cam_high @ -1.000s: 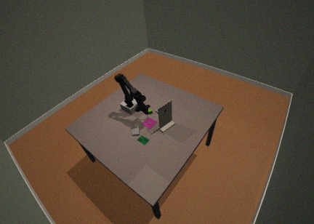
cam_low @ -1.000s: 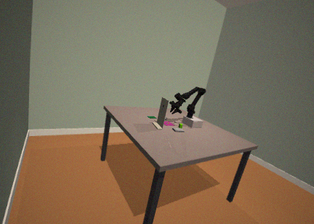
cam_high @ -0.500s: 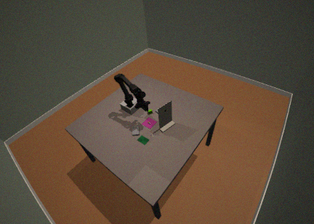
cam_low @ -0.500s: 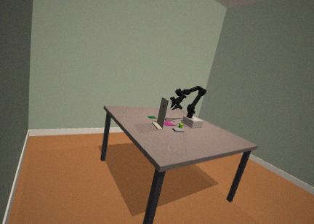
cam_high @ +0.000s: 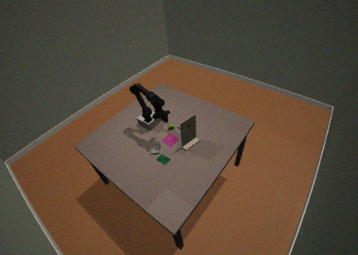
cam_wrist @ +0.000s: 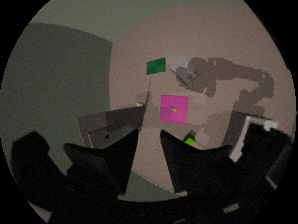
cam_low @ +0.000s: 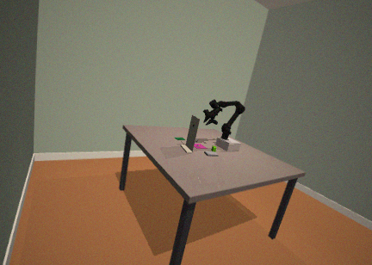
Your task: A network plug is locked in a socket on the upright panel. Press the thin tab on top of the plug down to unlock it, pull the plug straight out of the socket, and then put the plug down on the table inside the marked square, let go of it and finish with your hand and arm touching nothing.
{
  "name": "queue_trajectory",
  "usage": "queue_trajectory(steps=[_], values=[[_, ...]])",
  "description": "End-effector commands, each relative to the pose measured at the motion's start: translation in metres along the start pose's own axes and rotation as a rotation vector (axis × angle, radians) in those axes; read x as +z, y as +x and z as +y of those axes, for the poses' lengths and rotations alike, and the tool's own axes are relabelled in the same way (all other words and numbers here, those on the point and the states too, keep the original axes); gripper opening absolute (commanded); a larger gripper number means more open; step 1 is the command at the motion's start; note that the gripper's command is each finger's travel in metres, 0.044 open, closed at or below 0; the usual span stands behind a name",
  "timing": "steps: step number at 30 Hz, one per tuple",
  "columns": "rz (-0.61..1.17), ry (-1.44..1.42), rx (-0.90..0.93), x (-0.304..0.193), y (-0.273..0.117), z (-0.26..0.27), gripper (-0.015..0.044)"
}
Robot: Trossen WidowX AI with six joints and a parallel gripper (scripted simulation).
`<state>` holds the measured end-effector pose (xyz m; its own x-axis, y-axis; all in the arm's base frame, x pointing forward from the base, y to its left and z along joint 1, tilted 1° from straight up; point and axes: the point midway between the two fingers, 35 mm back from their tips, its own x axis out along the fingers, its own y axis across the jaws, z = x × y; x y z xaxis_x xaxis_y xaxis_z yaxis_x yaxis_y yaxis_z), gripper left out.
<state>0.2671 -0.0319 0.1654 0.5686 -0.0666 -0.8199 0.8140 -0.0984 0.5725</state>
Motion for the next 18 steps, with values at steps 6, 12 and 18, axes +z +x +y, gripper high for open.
queue_trajectory(steps=[6,12,18], values=[[0.004,-0.002,0.002,-0.0004,-0.0048,0.0020,0.0340],[0.004,-0.002,0.002,-0.0004,-0.0048,0.0020,0.0440],[0.004,-0.002,0.002,-0.0004,-0.0048,0.0020,0.0440]])
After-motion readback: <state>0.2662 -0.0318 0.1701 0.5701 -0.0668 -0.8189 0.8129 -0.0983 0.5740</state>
